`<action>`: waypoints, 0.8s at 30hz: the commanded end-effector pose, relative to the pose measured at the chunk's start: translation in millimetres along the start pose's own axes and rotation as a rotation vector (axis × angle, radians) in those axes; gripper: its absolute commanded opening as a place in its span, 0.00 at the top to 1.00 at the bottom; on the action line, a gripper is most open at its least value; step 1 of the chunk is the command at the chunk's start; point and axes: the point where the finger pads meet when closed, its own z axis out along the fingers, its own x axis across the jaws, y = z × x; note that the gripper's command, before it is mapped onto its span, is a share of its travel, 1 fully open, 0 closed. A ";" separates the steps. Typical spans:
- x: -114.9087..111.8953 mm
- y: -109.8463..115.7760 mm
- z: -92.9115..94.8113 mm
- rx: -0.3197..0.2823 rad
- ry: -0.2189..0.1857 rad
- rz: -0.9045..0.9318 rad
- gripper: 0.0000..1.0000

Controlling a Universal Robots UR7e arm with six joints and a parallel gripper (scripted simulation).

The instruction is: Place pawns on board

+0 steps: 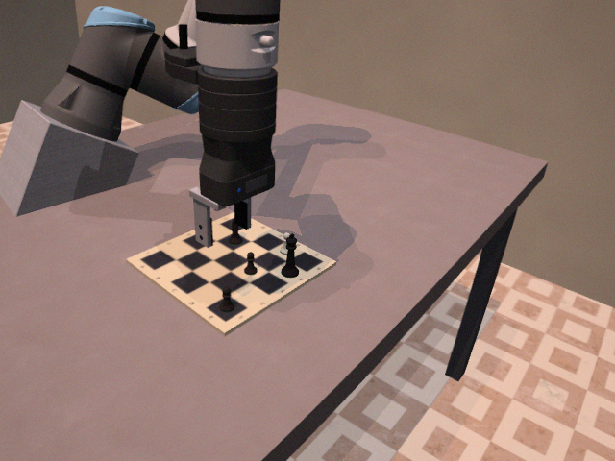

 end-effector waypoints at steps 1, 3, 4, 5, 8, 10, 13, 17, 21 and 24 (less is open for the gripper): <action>-0.3 0.6 -13.3 -0.002 -0.001 -0.001 0.00; -0.3 0.6 -22.8 -0.002 -0.001 -0.001 0.00; -0.3 0.6 -27.7 -0.002 -0.001 -0.001 0.00; -0.3 0.6 -32.6 -0.002 -0.001 -0.001 0.00; -0.3 0.6 -46.6 -0.002 -0.001 -0.001 0.00; -0.3 0.5 -54.4 -0.002 -0.001 -0.001 0.00; -0.3 0.5 -62.8 -0.002 -0.001 -0.001 0.00; -0.3 0.5 -66.8 -0.002 -0.001 -0.001 0.00; -0.2 0.5 -67.5 -0.002 -0.001 -0.001 0.00; -0.2 0.5 -67.5 -0.002 -0.001 -0.001 0.00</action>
